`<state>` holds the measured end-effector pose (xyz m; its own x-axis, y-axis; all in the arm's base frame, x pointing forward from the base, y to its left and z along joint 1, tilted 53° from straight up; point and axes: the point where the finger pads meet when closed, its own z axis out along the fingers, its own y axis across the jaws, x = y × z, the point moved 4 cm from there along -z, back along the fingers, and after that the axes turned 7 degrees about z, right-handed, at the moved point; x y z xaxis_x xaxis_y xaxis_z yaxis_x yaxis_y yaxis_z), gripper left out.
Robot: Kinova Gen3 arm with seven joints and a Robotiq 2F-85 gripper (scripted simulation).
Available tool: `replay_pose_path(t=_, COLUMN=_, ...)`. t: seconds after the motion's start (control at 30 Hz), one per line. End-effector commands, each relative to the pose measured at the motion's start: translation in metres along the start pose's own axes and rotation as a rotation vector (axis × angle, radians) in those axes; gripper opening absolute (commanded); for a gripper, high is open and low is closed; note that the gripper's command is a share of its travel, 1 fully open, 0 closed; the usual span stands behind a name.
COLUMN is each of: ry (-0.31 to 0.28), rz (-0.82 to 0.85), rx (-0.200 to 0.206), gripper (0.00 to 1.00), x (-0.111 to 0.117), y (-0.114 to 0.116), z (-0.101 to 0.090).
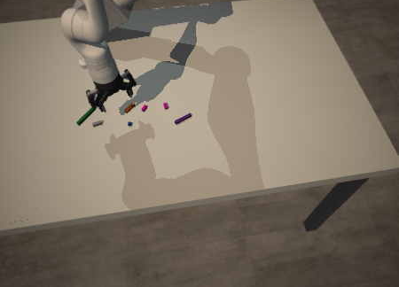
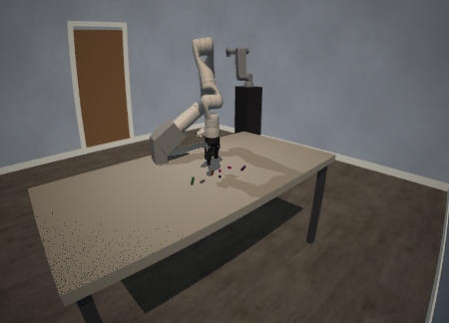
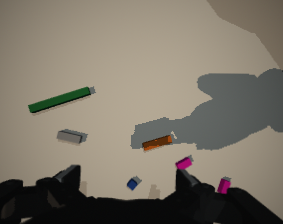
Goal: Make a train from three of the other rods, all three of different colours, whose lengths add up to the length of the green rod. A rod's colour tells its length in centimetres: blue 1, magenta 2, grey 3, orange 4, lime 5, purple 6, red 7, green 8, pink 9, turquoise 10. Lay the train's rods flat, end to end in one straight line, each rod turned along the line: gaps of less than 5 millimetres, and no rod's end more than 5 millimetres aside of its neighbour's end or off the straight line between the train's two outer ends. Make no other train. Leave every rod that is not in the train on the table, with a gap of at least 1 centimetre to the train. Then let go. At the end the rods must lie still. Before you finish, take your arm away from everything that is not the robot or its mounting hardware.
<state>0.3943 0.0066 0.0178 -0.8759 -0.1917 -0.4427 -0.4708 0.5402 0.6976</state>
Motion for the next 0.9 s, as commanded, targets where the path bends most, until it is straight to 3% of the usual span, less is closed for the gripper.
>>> replay_pose_path(t=0.0, ry=0.009, rz=0.110, rx=0.009, gripper=1.00, x=-0.002, y=-0.004, z=0.001)
replay_pose_path(t=0.07, ry=0.009, rz=0.157, rx=0.008, gripper=1.00, x=-0.001, y=-0.006, z=0.002)
replay_pose_path(t=0.53, ry=-0.004, rz=0.977, rx=0.005, gripper=1.00, x=0.013, y=-0.033, z=0.005)
replay_pose_path(t=0.6, ry=-0.004, rz=0.977, rx=0.005, gripper=1.00, x=0.013, y=-0.033, z=0.005)
replay_pose_path(t=0.87, ry=-0.040, rz=1.363, rx=0.016, gripper=1.00, x=0.015, y=-0.052, z=0.002)
